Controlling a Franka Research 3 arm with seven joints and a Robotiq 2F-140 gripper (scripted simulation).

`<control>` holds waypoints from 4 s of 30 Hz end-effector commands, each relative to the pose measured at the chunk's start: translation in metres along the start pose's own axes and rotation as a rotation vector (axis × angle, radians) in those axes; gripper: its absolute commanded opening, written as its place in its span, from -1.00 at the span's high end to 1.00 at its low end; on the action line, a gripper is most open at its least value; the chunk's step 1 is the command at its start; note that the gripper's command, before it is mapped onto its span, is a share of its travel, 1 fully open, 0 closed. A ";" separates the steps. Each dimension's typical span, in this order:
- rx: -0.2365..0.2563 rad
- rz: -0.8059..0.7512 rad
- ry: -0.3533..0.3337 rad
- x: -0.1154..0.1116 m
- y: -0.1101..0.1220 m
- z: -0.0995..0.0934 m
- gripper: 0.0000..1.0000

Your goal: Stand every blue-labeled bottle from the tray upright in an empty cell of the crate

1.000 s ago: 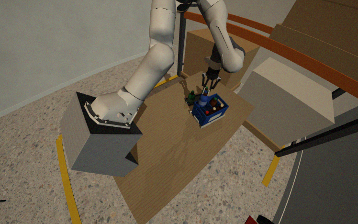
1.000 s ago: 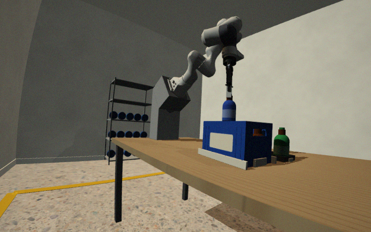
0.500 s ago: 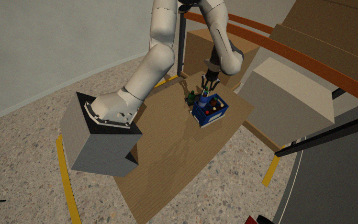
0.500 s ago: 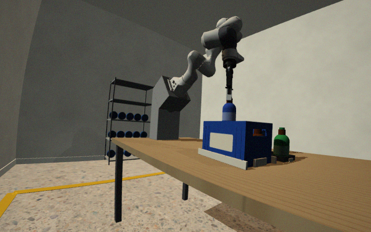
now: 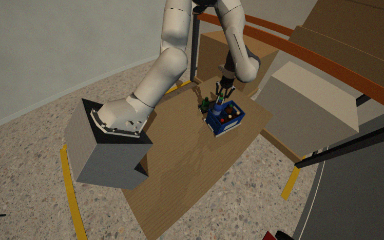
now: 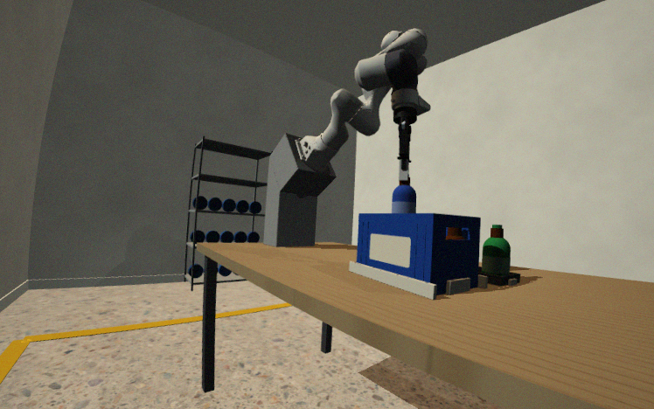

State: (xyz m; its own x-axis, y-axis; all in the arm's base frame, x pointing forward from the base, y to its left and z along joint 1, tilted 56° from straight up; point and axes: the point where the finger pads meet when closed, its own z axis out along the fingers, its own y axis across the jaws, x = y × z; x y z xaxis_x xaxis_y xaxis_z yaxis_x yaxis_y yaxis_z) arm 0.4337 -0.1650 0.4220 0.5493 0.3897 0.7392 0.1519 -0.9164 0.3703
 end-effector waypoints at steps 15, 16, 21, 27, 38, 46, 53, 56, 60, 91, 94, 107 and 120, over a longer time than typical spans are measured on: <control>-0.005 -0.009 0.003 0.001 0.002 0.002 1.00; -0.005 -0.009 0.003 0.001 0.002 0.002 1.00; -0.005 -0.009 0.003 0.001 0.002 0.002 1.00; -0.005 -0.009 0.003 0.001 0.002 0.002 1.00; -0.005 -0.009 0.003 0.001 0.002 0.002 1.00; -0.005 -0.009 0.003 0.001 0.002 0.002 1.00; -0.005 -0.009 0.003 0.001 0.002 0.003 1.00; -0.005 -0.009 0.003 0.001 0.002 0.004 1.00; -0.005 -0.009 0.003 0.001 0.002 0.006 1.00; -0.005 -0.009 0.003 0.001 0.002 0.035 1.00; -0.005 -0.009 0.003 0.001 0.002 0.037 1.00; -0.005 -0.009 0.003 0.001 0.002 0.042 1.00; -0.005 -0.009 0.003 0.001 0.002 0.042 1.00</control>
State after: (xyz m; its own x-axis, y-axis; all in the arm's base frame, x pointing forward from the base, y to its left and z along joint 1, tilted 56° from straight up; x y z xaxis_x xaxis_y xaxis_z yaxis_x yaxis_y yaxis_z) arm 0.4691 -0.1692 0.3987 0.5484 0.3935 0.7379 0.1520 -0.9146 0.3748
